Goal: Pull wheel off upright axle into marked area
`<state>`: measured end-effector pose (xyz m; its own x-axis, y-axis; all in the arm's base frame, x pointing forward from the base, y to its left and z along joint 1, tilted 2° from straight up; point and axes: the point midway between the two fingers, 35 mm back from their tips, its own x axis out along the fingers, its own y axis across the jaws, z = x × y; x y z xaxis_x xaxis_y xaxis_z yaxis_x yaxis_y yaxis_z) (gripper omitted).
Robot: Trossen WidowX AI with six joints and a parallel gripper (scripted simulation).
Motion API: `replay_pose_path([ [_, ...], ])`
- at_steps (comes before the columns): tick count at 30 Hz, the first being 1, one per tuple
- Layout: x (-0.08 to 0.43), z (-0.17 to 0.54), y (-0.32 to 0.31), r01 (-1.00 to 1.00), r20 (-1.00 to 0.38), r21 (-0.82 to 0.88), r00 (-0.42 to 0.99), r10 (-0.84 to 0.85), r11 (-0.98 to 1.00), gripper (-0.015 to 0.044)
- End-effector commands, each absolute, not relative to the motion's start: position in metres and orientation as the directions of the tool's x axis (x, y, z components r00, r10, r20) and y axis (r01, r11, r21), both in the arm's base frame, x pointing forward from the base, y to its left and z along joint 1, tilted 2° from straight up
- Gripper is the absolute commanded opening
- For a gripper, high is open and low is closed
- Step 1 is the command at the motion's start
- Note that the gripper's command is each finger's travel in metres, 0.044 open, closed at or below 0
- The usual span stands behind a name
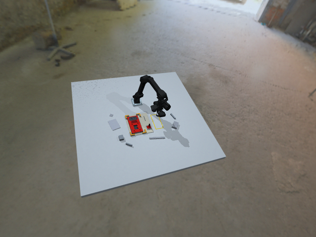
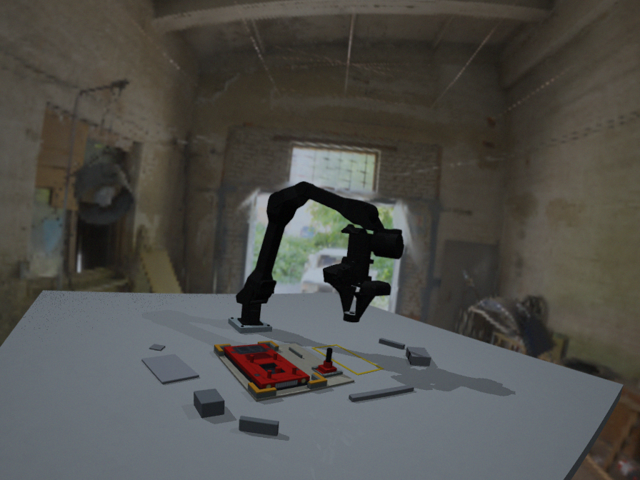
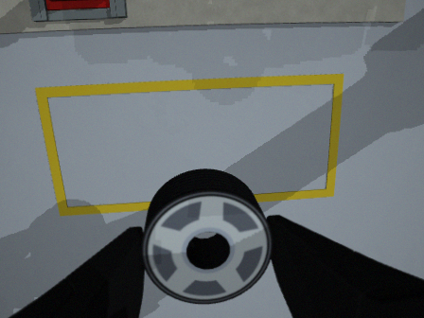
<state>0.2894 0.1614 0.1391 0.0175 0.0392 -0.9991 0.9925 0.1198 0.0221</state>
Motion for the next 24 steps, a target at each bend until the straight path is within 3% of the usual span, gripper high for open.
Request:
replay_pose_path([
  [1,0.287,0.137,0.163,0.994,-0.999,0.019,0.015,0.040,0.112,0.0000],
  [24,0.289,0.047,0.167,0.994,-0.999,0.019,0.015,0.040,0.112,0.0000],
])
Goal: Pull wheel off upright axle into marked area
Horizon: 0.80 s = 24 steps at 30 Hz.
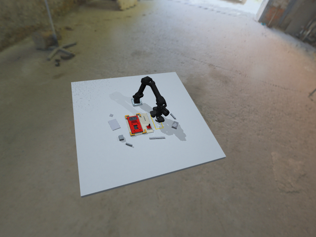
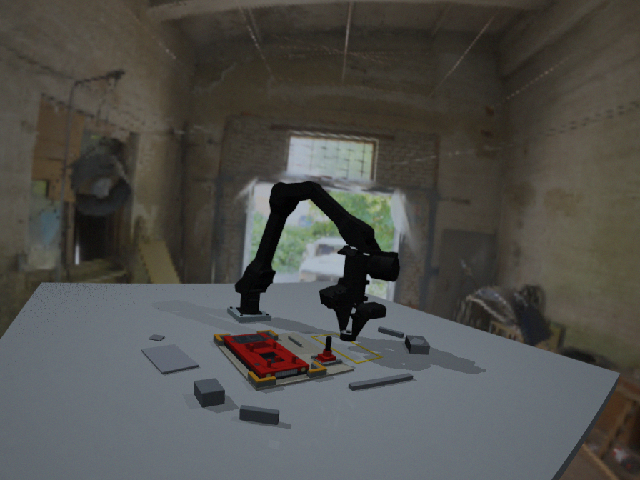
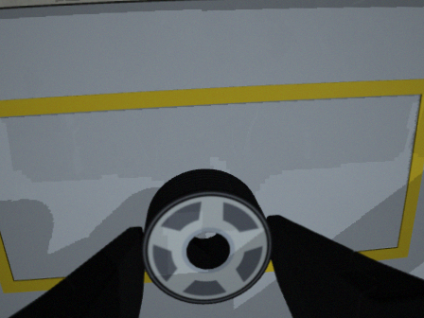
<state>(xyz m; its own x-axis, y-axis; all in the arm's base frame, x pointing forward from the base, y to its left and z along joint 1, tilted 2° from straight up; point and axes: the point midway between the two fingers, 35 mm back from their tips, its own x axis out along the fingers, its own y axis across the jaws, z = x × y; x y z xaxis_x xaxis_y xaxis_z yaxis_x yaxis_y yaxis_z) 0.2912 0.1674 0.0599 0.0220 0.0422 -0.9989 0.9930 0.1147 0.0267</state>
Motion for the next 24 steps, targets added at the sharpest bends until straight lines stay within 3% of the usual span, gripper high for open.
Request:
replay_pose_path([
  [1,0.289,0.041,0.167,0.994,-0.999,0.019,0.015,0.040,0.112,0.0000],
  [6,0.288,0.034,0.167,0.994,-0.999,0.019,0.015,0.040,0.112,0.0000],
  [17,0.288,0.039,0.166,0.993,-0.999,0.018,0.013,0.037,0.115,0.0289],
  [24,0.287,0.095,0.164,0.994,-0.999,0.019,0.015,0.040,0.112,0.0300],
])
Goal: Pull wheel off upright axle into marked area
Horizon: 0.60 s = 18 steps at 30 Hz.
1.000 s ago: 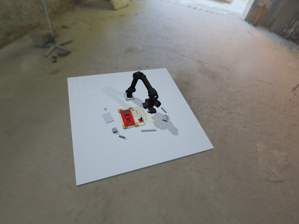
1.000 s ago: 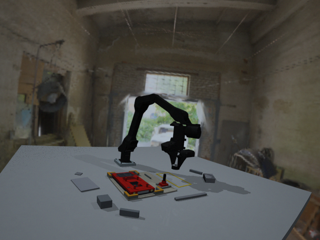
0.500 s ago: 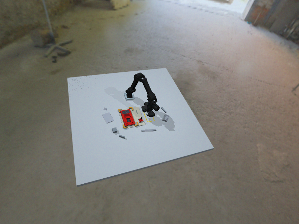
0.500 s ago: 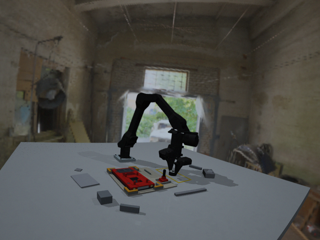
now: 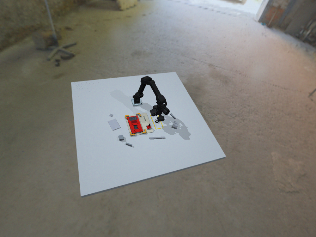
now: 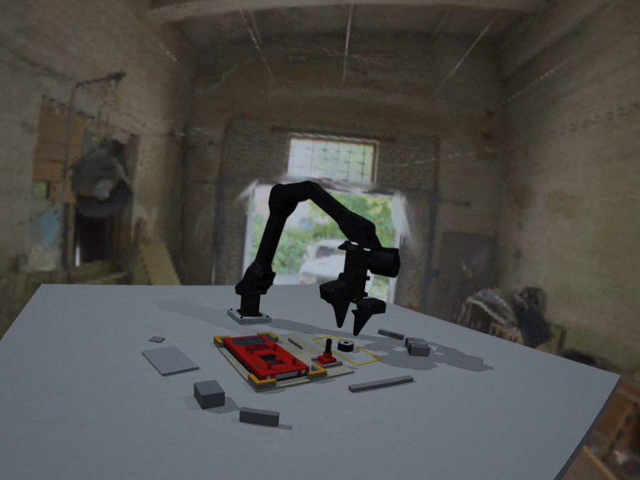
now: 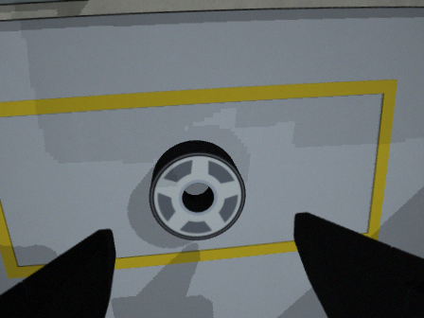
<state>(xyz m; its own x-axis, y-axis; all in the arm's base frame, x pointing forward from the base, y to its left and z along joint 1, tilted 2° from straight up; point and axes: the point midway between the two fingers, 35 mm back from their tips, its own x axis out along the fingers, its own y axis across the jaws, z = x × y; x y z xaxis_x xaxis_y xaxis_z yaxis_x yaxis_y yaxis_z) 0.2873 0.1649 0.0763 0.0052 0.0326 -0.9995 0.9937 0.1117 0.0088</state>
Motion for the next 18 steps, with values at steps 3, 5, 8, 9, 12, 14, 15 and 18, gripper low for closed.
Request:
replay_pose_path([
  [3,0.288,0.092,0.165,0.993,-0.999,0.028,0.023,0.043,0.110,0.0326],
  [5,0.277,0.101,0.158,0.993,-0.999,0.026,0.022,0.042,0.111,0.0379],
  [8,0.252,0.119,0.142,0.993,-0.999,0.022,0.017,0.041,0.113,0.0440],
  [9,0.243,0.125,0.137,0.993,-0.999,0.020,0.016,0.041,0.114,0.0440],
  [12,0.217,0.137,0.122,0.993,-0.999,0.014,0.010,0.037,0.113,0.0440],
  [14,0.211,0.140,0.118,0.994,-0.999,0.012,0.008,0.036,0.112,0.0440],
  [15,0.211,0.140,0.118,0.994,-0.999,0.012,0.008,0.036,0.112,0.0440],
  [18,0.211,0.140,0.118,0.994,-0.999,0.012,0.008,0.036,0.112,0.0440],
])
